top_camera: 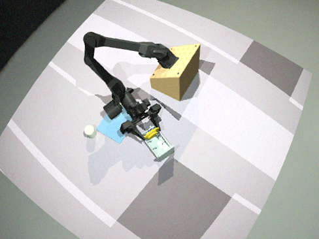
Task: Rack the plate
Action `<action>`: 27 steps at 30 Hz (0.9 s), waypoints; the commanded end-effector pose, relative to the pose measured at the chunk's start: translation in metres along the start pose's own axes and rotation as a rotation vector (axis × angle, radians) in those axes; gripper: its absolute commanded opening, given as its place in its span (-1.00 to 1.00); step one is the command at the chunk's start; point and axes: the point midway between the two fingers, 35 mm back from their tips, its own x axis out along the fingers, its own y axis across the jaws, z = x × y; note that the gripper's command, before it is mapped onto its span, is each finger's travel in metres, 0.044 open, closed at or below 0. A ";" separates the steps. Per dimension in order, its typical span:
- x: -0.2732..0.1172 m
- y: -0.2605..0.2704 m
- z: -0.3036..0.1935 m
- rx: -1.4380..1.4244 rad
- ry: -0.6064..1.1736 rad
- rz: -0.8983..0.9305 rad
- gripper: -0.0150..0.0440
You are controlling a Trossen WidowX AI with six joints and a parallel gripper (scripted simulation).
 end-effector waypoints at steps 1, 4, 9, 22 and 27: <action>0.000 0.000 0.000 0.000 0.000 0.000 0.67; 0.000 0.000 0.000 0.000 0.000 0.000 0.86; 0.000 0.000 0.000 0.000 0.000 0.000 0.86; -0.017 -0.041 0.110 0.001 -0.011 -0.008 0.86; -0.016 -0.041 0.112 0.021 -0.004 0.000 0.86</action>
